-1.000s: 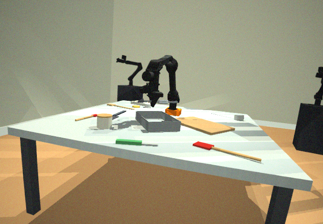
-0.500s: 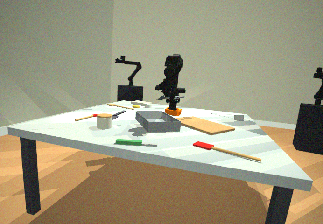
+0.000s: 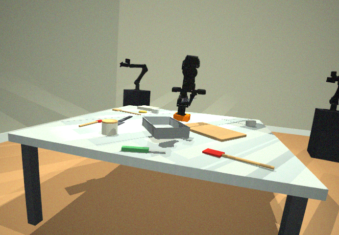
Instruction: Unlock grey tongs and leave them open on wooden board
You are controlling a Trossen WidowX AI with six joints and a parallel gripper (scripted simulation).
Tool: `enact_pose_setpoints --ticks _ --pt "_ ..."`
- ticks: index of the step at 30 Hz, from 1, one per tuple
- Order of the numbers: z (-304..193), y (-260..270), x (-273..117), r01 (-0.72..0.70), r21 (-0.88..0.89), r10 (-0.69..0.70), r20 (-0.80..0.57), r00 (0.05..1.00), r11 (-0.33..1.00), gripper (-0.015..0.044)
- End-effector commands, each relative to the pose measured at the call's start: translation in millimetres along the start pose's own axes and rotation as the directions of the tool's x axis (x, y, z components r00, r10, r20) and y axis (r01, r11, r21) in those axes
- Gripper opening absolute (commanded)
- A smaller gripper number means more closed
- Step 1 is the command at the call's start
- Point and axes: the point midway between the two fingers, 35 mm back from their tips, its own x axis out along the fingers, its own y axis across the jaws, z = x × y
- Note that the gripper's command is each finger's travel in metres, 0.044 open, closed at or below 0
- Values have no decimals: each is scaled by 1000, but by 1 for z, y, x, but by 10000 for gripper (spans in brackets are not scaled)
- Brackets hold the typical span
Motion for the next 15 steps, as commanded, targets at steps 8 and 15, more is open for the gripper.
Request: enact_pose_setpoints --ticks 8,15 --pt "-25 44 0 1 -282 -2 -2 1000 959 -150" --pt "-51 77 0 -2 -499 0 -4 1000 867 -150"
